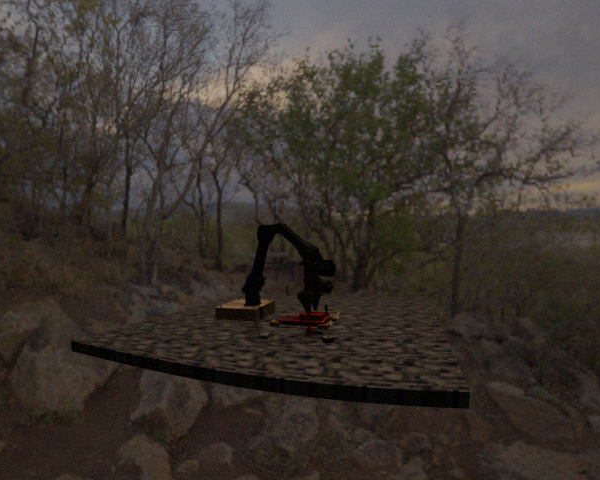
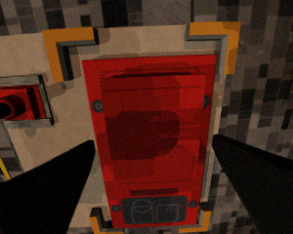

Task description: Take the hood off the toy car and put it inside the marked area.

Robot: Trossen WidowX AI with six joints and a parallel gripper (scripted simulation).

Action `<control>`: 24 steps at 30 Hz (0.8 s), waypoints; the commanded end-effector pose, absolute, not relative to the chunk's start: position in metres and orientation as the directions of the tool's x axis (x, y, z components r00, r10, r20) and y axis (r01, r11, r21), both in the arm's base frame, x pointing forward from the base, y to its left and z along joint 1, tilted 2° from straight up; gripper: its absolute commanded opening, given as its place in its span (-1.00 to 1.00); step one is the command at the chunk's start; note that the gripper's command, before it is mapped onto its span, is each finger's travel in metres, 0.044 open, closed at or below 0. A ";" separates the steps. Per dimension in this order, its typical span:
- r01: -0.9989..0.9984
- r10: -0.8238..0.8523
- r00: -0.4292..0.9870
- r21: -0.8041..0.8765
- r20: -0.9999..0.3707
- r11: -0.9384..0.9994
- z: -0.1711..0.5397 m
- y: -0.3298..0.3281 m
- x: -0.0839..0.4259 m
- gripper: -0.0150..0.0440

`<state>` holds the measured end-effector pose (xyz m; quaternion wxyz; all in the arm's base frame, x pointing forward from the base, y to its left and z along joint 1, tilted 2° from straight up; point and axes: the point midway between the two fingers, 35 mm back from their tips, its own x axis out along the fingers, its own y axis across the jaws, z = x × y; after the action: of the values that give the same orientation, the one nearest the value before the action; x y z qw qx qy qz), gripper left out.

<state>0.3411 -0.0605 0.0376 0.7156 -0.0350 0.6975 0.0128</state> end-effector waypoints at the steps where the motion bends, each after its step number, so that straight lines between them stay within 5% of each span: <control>1: -0.072 -0.034 0.026 -0.035 -0.999 0.997 0.035 -0.061 0.341 1.00; 24: -0.072 -0.034 0.026 -0.036 -0.999 0.997 0.024 -0.062 0.342 1.00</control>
<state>0.3415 -0.0609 0.0260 0.7157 -0.0350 0.6974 0.0127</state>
